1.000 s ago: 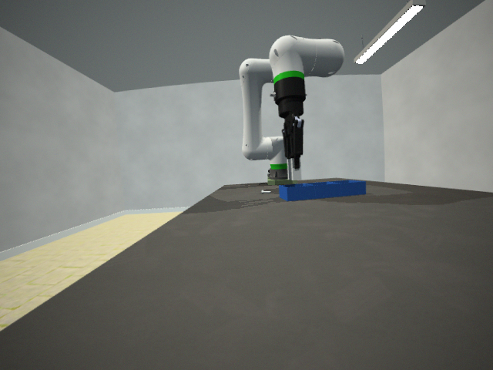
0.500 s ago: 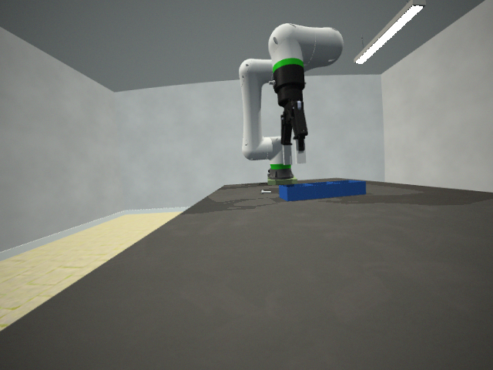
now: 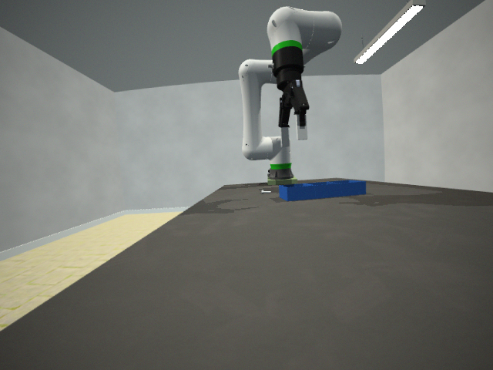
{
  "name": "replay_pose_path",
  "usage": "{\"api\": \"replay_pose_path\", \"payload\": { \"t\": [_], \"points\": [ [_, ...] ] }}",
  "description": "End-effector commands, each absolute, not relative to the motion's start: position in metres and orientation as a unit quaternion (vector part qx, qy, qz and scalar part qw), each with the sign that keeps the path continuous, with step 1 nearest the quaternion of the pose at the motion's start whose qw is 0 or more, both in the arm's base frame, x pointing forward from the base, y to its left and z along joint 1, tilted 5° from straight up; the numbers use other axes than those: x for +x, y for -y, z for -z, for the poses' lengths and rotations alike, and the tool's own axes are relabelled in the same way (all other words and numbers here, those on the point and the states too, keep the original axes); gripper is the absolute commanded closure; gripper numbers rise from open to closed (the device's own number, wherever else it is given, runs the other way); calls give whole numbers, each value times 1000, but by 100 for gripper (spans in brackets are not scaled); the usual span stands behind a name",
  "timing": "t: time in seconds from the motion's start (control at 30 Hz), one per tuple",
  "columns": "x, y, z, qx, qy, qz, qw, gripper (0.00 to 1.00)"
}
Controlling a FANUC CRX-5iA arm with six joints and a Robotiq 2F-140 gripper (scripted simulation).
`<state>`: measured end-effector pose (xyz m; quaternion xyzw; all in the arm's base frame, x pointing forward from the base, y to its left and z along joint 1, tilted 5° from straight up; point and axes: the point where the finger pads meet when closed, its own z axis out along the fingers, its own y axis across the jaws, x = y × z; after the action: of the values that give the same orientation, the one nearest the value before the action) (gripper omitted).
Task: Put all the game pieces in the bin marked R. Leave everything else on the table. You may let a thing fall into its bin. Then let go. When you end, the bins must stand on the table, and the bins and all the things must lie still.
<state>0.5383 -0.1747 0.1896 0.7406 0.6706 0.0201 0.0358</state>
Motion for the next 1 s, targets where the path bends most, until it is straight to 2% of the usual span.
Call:
{"api": "replay_pose_path", "payload": {
  "t": [0.0, 0.33, 0.97],
  "points": [
    [537, 174, -203, 741, -671, -20, 36, 0],
    [535, 174, -232, 741, -671, -20, 36, 0],
    [535, 174, -232, 741, -671, -20, 36, 0]
  ]
}}
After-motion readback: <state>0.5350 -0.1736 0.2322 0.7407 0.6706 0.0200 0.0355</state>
